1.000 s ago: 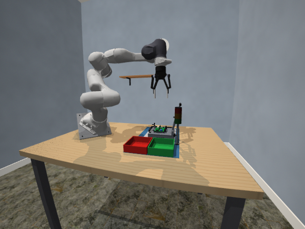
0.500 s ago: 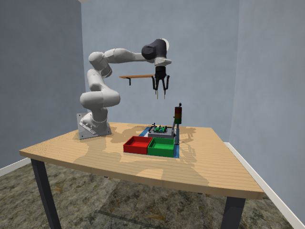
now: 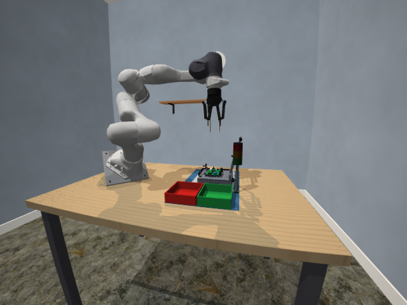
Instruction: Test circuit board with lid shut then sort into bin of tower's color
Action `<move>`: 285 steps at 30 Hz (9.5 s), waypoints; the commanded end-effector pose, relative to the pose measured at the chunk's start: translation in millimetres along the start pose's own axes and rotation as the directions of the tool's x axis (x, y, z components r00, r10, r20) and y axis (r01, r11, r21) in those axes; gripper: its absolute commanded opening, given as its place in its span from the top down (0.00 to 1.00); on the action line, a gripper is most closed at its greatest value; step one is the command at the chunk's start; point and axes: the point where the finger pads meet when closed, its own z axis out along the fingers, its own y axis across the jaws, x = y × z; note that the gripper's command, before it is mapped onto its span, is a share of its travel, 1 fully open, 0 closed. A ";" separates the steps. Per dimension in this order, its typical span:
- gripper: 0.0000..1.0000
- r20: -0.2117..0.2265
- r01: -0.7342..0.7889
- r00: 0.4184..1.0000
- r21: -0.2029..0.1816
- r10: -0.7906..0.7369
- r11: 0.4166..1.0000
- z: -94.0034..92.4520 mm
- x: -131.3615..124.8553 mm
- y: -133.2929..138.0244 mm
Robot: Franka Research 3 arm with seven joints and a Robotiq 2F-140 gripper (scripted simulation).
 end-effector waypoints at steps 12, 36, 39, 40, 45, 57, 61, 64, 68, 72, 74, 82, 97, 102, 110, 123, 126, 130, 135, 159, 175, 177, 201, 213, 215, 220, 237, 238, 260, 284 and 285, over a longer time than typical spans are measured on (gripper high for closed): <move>0.70 -0.002 -0.008 1.000 -0.002 0.008 1.000 -0.4 1.4 -26.7; 0.70 -0.002 -0.008 1.000 -0.002 0.008 1.000 -0.2 2.4 -145.8; 0.70 -0.002 -0.008 1.000 -0.002 0.008 1.000 -0.1 2.4 -145.8; 0.70 -0.002 -0.008 1.000 -0.002 0.008 1.000 0.0 2.4 -145.8; 0.70 -0.002 -0.008 1.000 -0.002 0.008 1.000 1.0 2.4 -145.8; 0.70 -0.002 -0.008 1.000 -0.002 0.008 1.000 3.8 2.4 -145.8; 0.70 -0.002 -0.008 1.000 -0.002 0.008 1.000 4.2 2.4 -145.8; 0.70 -0.002 -0.008 1.000 -0.002 0.008 1.000 4.3 2.4 -145.8; 0.70 -0.002 -0.008 1.000 -0.002 0.008 1.000 4.3 2.4 -145.8; 0.70 -0.002 -0.008 1.000 -0.002 0.008 1.000 4.3 2.4 -145.8; 0.70 -0.002 -0.008 1.000 -0.002 0.008 1.000 4.3 2.4 -145.8; 0.70 -0.002 -0.008 1.000 -0.002 0.008 1.000 4.3 2.4 -145.8; 0.70 -0.002 -0.008 1.000 -0.002 0.008 1.000 26.3 2.2 -146.1; 0.70 -0.002 -0.008 1.000 -0.002 0.008 1.000 39.9 2.1 -146.3; 0.70 -0.002 -0.008 1.000 -0.002 0.008 1.000 47.0 2.1 -146.4; 0.70 -0.002 -0.008 1.000 -0.002 0.008 1.000 47.1 2.1 -146.4; 0.70 -0.002 -0.008 1.000 -0.002 0.008 1.000 47.1 2.1 -146.4; 1.00 -0.002 -0.008 1.000 -0.002 0.008 1.000 47.1 2.1 -146.4; 1.00 -0.002 -0.008 1.000 -0.002 0.008 1.000 47.1 2.1 -146.4; 1.00 -0.002 -0.008 1.000 -0.002 0.008 1.000 47.1 2.1 -146.4; 1.00 -0.002 -0.008 1.000 -0.002 0.008 1.000 47.1 2.1 -146.3; 1.00 -0.002 -0.008 1.000 -0.002 0.008 1.000 47.1 2.1 -146.2; 1.00 -0.002 -0.008 1.000 -0.002 0.008 1.000 44.8 2.0 -136.1; 1.00 -0.002 -0.008 1.000 -0.002 0.008 1.000 42.6 2.0 -123.4; 1.00 -0.002 -0.008 1.000 -0.002 0.008 1.000 42.2 2.0 -120.1; 1.00 -0.002 -0.008 1.000 -0.002 0.008 1.000 41.3 1.9 -111.2; 1.00 -0.002 -0.008 1.000 -0.002 0.008 1.000 42.1 1.9 -77.3; 1.00 -0.002 -0.008 1.000 -0.002 0.008 1.000 42.4 1.9 -74.7; 1.00 -0.002 -0.008 1.000 -0.002 0.008 1.000 55.7 1.9 -25.9; 1.00 -0.002 -0.008 1.000 -0.001 0.008 1.000 93.0 1.9 29.7; 1.00 -0.002 -0.008 1.000 -0.001 0.008 1.000 95.1 1.9 31.8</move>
